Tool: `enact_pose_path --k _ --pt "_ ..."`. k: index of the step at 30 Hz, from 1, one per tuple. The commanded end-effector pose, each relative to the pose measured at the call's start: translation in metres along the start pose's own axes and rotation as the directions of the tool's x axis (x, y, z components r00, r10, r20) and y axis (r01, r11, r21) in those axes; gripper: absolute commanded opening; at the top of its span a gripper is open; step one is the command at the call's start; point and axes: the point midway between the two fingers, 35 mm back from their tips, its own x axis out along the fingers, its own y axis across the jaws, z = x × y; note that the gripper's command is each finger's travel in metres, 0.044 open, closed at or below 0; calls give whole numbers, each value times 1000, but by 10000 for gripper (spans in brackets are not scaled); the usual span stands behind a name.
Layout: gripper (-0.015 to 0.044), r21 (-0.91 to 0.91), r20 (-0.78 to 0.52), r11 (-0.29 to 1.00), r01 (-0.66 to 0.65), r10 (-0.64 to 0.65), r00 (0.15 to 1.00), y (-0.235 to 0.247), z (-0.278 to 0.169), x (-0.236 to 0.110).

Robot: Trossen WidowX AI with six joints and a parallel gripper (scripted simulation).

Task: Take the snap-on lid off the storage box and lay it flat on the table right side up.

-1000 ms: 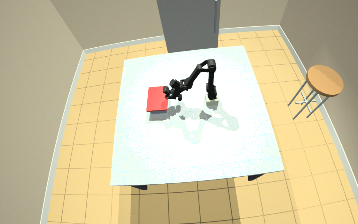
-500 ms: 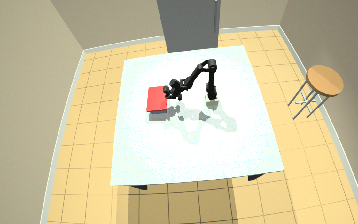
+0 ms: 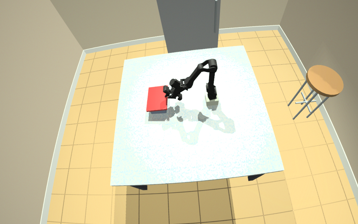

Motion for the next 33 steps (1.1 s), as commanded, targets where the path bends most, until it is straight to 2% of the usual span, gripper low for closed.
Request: enact_pose_path --k 1,33 --pt "0 0 0 1000 -2 2 1000 1 0 -1" --pt "0 0 0 1000 -2 2 1000 4 0 -1"
